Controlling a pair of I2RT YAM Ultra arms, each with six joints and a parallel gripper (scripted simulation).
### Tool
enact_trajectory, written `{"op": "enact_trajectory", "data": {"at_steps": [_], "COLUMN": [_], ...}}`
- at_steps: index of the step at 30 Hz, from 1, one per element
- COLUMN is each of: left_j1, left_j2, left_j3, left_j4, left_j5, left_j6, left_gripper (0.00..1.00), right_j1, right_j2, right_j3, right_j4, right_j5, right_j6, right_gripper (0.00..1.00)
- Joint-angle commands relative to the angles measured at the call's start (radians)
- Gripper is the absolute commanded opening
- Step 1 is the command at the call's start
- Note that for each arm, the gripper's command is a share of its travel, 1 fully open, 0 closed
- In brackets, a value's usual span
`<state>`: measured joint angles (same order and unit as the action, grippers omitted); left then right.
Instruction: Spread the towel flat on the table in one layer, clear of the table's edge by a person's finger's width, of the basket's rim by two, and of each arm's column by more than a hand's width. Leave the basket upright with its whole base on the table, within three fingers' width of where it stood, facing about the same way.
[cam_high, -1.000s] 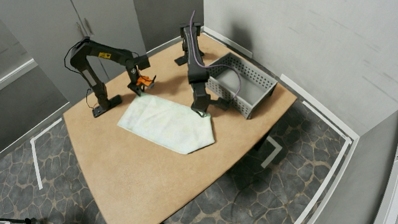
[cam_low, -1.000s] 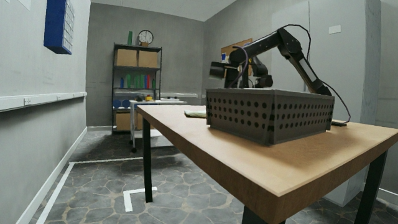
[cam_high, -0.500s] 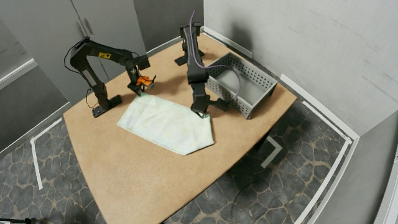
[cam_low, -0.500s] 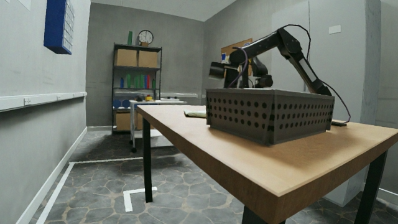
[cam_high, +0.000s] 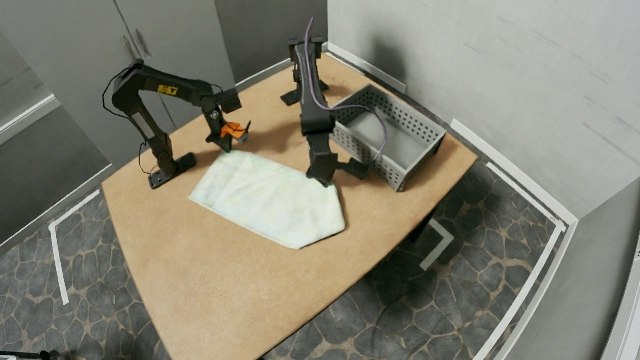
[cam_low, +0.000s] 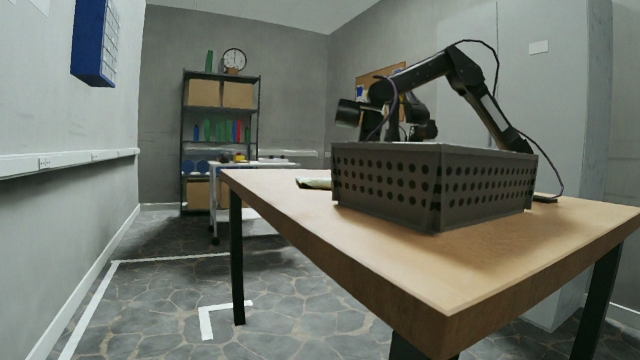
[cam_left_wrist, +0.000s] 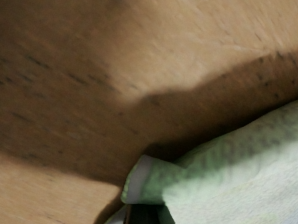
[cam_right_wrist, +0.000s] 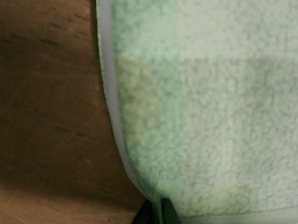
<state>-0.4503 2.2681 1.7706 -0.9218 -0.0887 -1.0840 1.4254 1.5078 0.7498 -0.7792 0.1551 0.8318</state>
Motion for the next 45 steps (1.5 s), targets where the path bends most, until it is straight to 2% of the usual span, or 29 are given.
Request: {"op": "enact_trajectory", "data": {"at_steps": [1,2,9,10,15,16,18,19,26,27,44,45], "left_j1": [-0.012,-0.014,-0.008,0.010,-0.004,-0.006,-0.006,-0.011,-0.012,-0.012,-0.004,-0.019], "left_j2": [0.033,0.038,0.039,0.010,0.029,-0.026,-0.026,-0.049,-0.043,-0.006,-0.022,0.004], "left_j3": [0.041,0.050,0.052,-0.001,0.024,0.059,0.059,0.103,0.119,0.123,0.106,0.124], "left_j4": [-0.024,-0.027,-0.029,-0.040,-0.053,-0.087,-0.088,-0.155,-0.173,-0.177,-0.167,-0.152], "left_j5": [-0.005,-0.005,-0.005,-0.013,-0.018,-0.022,-0.022,-0.026,-0.026,-0.027,-0.018,-0.029], "left_j6": [-0.004,-0.007,-0.006,0.010,-0.002,-0.001,-0.002,-0.004,-0.004,-0.003,0.000,0.013], "left_gripper": [0.02,0.01,0.00,0.00,0.00,0.00,0.00,0.00,0.00,0.00,0.00,0.00], "right_j1": [-0.023,-0.036,-0.042,-0.011,-0.030,-0.042,-0.042,-0.054,-0.052,-0.051,-0.044,-0.054], "right_j2": [0.010,0.005,0.008,0.018,0.012,0.022,0.025,-0.049,-0.047,-0.046,-0.028,-0.065], "right_j3": [-0.042,-0.045,-0.044,-0.030,-0.034,0.028,-0.003,0.082,0.091,0.091,0.072,0.098], "right_j4": [0.045,0.047,0.048,0.045,0.051,0.051,0.052,-0.054,-0.063,-0.063,-0.052,-0.084], "right_j5": [-0.011,-0.011,-0.006,-0.018,-0.024,-0.030,-0.031,-0.035,-0.035,-0.022,-0.030,-0.019], "right_j6": [-0.020,-0.033,-0.039,-0.014,-0.021,-0.040,-0.039,-0.051,-0.050,-0.044,-0.043,-0.057], "right_gripper": [0.05,0.00,0.00,0.00,0.00,0.00,0.00,0.00,0.00,0.00,0.00,0.00]}}
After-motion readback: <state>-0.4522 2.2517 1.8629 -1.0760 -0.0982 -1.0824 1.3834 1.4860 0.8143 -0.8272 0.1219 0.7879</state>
